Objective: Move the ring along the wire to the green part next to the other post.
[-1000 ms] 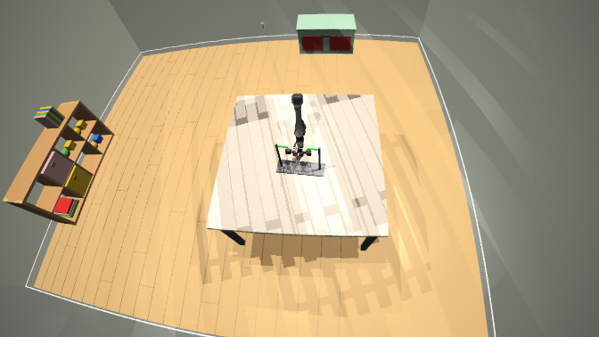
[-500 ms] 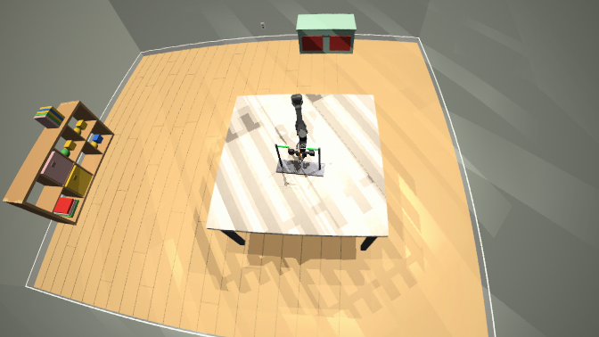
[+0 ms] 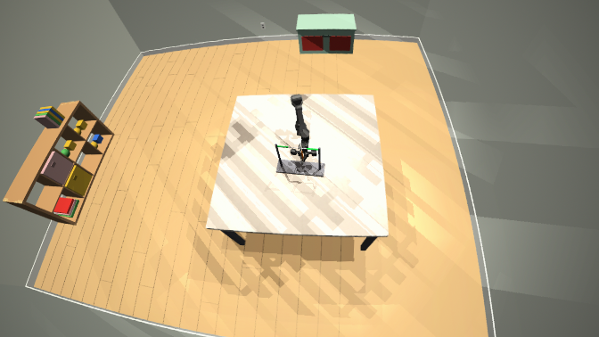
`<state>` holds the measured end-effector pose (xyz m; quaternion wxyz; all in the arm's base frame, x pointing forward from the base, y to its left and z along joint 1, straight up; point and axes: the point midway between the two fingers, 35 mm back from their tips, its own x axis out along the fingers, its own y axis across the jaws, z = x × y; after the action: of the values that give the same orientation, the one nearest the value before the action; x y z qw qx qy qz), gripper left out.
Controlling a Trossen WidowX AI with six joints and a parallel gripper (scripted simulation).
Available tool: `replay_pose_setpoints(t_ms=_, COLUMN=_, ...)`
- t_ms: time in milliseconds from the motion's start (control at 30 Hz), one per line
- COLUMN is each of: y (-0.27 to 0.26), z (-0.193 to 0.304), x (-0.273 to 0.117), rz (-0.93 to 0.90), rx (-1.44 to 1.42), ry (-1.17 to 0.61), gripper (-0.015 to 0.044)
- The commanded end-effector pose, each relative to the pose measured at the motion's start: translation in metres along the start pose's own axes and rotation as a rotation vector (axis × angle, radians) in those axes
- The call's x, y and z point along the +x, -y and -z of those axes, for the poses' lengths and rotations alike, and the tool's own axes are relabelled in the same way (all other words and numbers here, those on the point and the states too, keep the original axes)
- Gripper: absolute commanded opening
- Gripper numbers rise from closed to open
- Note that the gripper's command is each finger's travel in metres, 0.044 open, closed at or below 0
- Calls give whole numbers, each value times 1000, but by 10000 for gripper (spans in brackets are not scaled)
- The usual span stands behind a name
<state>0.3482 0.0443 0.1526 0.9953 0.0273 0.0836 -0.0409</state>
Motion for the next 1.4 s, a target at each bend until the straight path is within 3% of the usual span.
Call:
replay_pose_setpoints(t_ms=0, y=-4, z=-3, x=1, rz=4, rx=2, ry=7, gripper=-150)
replay_pose_setpoints(t_ms=1367, y=-40, z=-2, x=1, rz=-7, rx=-39, ry=6, gripper=-150)
